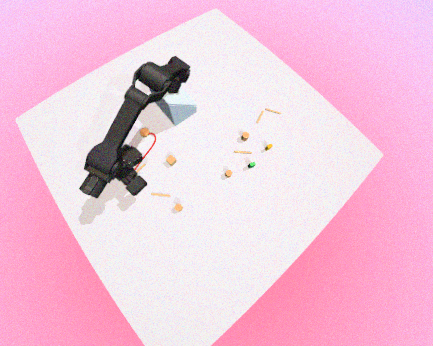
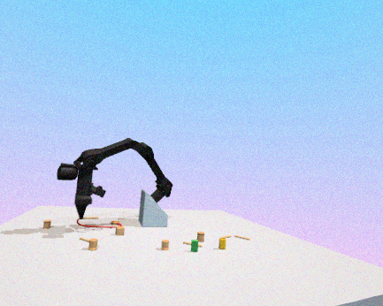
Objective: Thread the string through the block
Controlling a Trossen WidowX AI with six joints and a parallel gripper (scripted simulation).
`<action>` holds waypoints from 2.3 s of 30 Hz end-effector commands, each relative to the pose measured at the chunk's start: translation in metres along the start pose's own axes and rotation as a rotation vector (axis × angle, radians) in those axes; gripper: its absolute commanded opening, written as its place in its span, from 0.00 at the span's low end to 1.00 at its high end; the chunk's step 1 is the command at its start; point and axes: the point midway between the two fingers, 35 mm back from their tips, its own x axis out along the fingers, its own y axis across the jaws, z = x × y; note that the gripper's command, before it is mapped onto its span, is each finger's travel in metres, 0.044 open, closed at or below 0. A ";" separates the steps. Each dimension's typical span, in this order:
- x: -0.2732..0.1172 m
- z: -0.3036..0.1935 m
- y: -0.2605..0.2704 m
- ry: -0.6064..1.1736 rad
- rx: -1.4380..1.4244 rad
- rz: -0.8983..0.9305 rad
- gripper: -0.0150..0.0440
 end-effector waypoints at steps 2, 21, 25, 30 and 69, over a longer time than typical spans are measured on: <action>-0.003 -0.010 -0.002 0.028 0.001 -0.003 0.25; 0.004 -0.011 -0.011 0.039 0.000 -0.004 0.25; 0.008 -0.009 -0.015 0.039 0.000 -0.004 0.25; 0.012 -0.007 -0.020 0.038 0.000 -0.005 0.25; 0.043 0.012 -0.050 0.031 -0.002 -0.007 0.25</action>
